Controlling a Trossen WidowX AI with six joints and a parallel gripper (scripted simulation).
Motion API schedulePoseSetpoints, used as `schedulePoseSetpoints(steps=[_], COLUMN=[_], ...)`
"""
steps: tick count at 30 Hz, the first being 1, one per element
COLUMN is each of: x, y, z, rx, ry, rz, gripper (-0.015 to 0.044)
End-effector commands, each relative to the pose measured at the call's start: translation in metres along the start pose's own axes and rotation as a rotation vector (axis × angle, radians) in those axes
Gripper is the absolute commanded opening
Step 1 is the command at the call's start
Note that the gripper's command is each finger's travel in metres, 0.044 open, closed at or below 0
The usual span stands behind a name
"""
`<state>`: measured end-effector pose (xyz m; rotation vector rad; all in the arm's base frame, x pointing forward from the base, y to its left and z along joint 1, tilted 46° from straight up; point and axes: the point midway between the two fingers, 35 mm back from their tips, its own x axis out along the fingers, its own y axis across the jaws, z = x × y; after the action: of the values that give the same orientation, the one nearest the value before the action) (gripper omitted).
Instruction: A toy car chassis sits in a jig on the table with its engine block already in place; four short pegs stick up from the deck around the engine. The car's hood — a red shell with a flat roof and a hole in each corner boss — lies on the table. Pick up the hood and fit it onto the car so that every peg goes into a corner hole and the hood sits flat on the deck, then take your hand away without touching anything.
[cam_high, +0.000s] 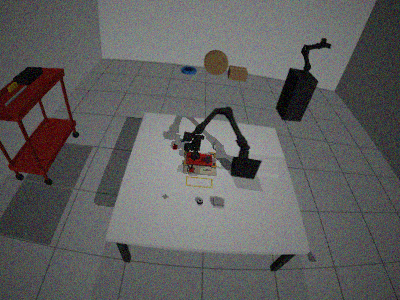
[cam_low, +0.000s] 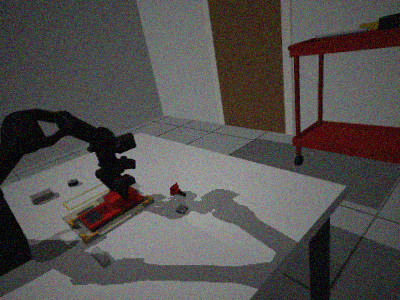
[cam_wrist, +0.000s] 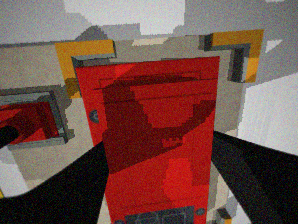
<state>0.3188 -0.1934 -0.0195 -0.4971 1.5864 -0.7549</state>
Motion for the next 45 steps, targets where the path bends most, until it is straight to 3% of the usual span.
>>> schedulePoseSetpoints(steps=[1,15,19,25,45], x=[0.0,0.0,-0.012,-0.071,-0.074], y=[0.0,0.0,0.001,0.001,0.001], z=[0.0,0.0,0.002,0.003,0.003], rx=[0.0,0.0,0.0,0.0,0.0], ry=[0.0,0.0,0.003,0.02,0.021], rz=[0.0,0.0,0.002,0.0,0.0], gripper=[0.0079,0.044,0.044,0.044,0.044])
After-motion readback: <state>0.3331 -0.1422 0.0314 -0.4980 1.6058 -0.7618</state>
